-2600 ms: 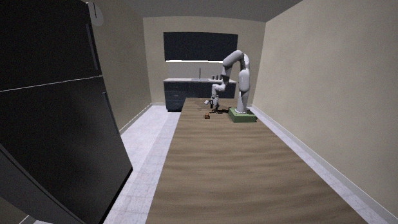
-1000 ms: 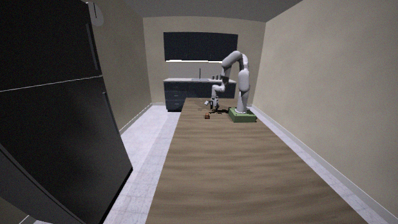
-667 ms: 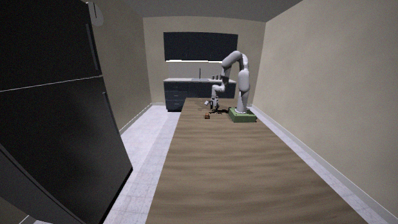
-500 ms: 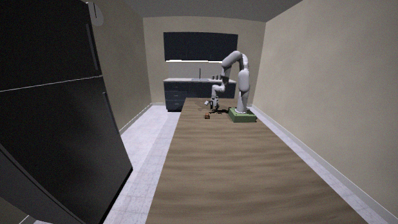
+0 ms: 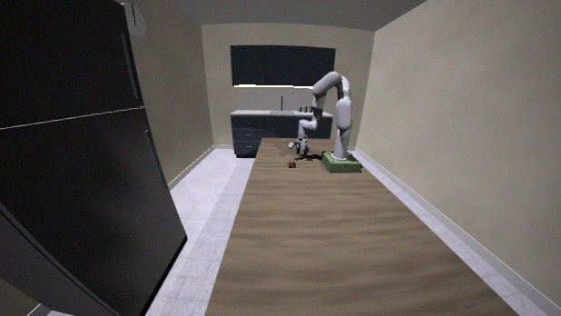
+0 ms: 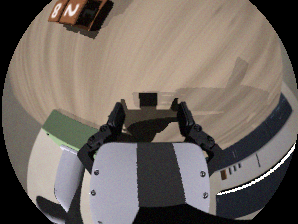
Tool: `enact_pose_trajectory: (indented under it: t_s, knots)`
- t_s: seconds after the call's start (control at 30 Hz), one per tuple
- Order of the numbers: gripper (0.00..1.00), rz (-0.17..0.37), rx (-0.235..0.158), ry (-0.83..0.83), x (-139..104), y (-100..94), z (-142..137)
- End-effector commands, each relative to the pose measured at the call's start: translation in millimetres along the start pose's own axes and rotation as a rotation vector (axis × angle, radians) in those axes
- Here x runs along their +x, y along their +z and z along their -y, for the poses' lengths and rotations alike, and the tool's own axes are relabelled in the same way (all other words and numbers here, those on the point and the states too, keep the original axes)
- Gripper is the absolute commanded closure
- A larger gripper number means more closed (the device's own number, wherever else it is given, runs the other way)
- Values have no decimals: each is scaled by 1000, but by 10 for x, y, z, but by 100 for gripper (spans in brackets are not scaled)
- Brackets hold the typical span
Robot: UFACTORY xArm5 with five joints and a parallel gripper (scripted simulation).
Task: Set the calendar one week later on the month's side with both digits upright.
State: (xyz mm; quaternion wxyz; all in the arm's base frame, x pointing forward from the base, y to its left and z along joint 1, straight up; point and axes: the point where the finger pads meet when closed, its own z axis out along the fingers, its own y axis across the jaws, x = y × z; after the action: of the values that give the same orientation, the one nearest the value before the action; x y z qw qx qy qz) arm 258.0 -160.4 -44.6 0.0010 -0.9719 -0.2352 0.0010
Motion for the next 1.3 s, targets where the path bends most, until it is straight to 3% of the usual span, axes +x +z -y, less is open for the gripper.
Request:
enact_pose_trajectory:
  t_s: [0.0, 0.6, 1.0, 1.27]
  knots:
    - [0, -1, -2, 0, 5, -6, -9]
    - [0, -1, -2, 0, 5, -65, -9]
    - [0, -1, -2, 0, 4, -540, -8]
    - [0, -1, -2, 0, 4, -606, -8]
